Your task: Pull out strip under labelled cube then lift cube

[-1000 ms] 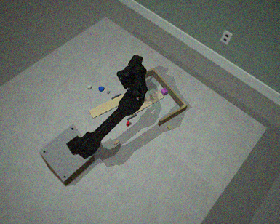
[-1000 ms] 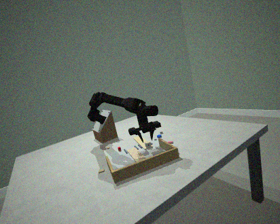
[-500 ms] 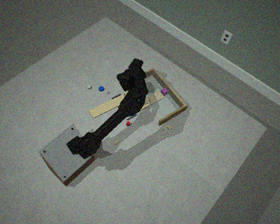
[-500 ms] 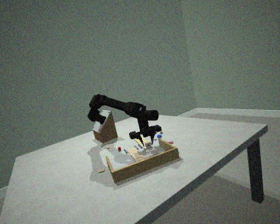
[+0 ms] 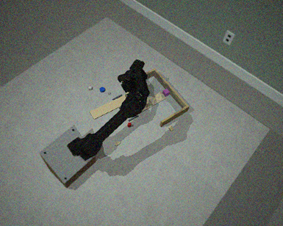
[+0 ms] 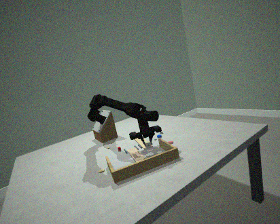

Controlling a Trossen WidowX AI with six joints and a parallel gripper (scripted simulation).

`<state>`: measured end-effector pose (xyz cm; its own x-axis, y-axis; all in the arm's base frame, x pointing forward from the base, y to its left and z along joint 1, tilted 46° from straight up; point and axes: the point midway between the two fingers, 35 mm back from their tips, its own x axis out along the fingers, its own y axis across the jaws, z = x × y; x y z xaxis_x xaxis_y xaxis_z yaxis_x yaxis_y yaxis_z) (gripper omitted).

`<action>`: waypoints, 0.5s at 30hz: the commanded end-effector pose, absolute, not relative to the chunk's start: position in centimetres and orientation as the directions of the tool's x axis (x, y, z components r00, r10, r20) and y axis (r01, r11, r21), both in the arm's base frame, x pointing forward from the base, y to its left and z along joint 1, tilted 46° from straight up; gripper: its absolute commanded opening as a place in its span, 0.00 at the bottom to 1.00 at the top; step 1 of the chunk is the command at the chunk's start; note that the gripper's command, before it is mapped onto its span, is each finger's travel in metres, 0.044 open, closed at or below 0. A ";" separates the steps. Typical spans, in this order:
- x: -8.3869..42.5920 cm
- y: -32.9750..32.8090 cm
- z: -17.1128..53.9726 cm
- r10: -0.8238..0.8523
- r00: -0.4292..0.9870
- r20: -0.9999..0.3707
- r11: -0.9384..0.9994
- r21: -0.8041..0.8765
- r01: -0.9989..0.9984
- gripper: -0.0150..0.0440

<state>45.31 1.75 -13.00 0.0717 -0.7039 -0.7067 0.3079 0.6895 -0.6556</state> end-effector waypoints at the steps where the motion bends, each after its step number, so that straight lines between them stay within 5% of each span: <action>1: 45.4 1.8 -12.9 -0.704 0.073 -0.707 0.690 -0.655 0.309 0.38; 4: 45.2 1.8 -12.8 -0.704 0.072 -0.707 0.690 -0.655 0.309 0.25; 15: 42.1 3.0 -11.0 -0.704 0.070 -0.706 0.690 -0.658 0.303 0.25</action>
